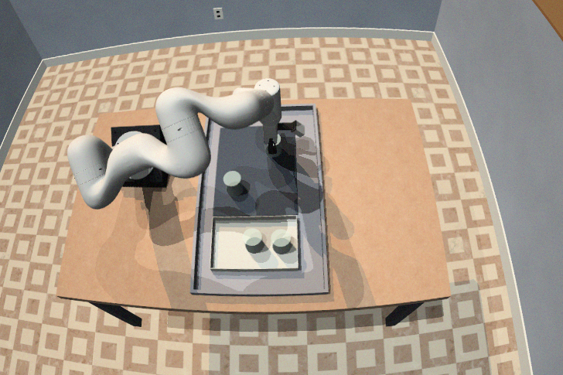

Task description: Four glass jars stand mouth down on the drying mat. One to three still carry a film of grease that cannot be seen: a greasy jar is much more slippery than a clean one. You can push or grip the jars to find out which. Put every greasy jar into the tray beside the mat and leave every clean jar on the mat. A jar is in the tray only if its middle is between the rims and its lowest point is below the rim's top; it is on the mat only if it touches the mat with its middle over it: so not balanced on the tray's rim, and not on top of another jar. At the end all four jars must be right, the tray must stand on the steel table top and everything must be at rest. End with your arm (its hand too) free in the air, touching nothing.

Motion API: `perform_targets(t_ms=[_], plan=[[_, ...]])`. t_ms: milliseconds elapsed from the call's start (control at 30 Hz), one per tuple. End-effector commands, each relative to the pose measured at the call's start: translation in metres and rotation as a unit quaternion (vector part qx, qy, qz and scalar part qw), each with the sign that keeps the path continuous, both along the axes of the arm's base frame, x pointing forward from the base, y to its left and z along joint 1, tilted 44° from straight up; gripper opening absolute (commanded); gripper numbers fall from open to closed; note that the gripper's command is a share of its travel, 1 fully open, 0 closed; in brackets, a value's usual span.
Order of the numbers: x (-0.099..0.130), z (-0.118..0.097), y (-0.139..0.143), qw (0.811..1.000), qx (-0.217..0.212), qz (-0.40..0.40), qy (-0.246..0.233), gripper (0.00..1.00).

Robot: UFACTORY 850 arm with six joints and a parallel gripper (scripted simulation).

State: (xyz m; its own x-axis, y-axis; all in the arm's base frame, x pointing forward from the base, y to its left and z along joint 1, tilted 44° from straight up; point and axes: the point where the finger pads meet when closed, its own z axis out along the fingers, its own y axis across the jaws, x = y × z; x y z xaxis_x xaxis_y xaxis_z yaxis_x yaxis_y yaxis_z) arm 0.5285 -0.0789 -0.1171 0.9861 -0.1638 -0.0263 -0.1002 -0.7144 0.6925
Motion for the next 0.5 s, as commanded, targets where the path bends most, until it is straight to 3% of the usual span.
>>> perform_targets(t_ms=[0,233,467], plan=[[0.001,0.000,0.001,1.000,0.000,0.000,-0.001,0.00],[0.001,0.000,0.001,1.000,0.000,0.000,-0.001,0.00],[0.003,0.014,0.013,1.000,0.000,0.000,-0.001,0.00]])
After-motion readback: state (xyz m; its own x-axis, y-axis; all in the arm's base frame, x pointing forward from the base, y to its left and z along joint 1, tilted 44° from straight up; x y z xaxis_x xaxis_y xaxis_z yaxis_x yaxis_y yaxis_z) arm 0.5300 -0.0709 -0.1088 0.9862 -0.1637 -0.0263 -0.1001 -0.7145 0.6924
